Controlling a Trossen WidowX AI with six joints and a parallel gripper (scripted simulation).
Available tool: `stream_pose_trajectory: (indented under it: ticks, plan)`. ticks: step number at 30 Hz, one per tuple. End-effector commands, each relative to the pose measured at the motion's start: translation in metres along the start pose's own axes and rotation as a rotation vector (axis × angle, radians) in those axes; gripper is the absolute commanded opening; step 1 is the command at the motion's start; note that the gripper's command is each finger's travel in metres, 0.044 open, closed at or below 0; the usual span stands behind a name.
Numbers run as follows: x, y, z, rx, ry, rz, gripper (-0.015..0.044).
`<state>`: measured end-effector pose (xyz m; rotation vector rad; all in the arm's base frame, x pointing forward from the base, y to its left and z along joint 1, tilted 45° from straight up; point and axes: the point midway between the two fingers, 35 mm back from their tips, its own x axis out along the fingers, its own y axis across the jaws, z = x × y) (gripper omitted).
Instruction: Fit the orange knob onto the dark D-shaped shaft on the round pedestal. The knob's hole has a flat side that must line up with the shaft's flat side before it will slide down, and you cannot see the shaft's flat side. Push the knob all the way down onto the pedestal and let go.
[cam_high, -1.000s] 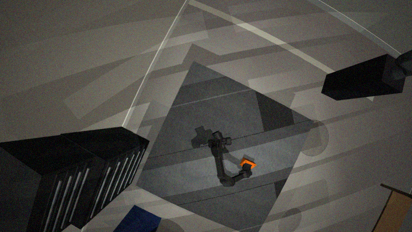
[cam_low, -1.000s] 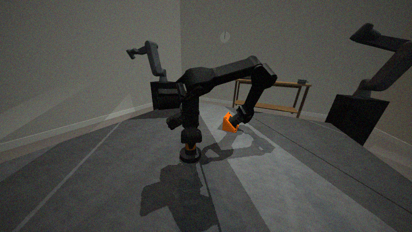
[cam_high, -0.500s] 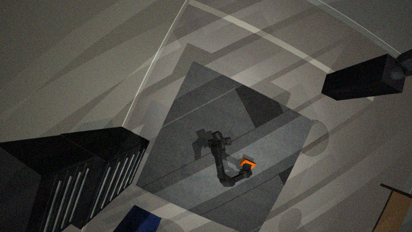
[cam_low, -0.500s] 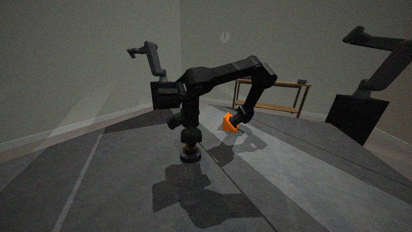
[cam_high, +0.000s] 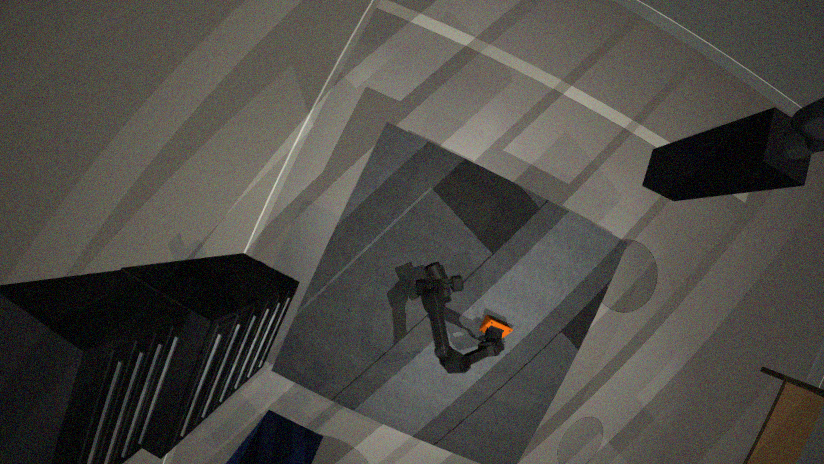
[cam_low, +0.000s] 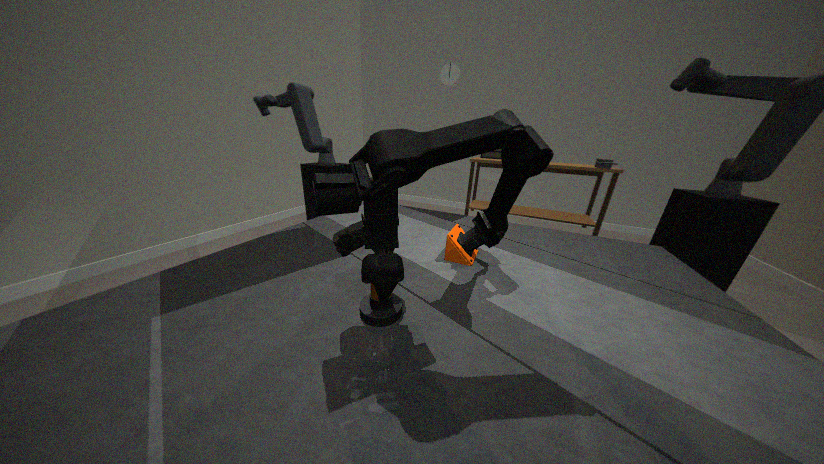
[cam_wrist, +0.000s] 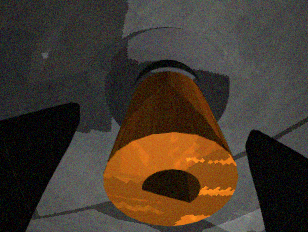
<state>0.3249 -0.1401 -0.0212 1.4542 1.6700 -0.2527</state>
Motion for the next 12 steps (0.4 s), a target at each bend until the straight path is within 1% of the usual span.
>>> stream_pose_trajectory:
  ticks: [1, 3, 5, 12]
  plan:
    - [-0.041, 0.0, 0.005, 0.033, -0.023, 0.014, 0.044]
    - [-0.069, -0.001, 0.003, 0.062, -0.029, 0.022, 0.044]
    - [-0.087, -0.003, 0.001, 0.08, -0.032, 0.027, 0.044]
    - [-0.089, 0.0, 0.002, 0.082, -0.037, 0.03, 0.044]
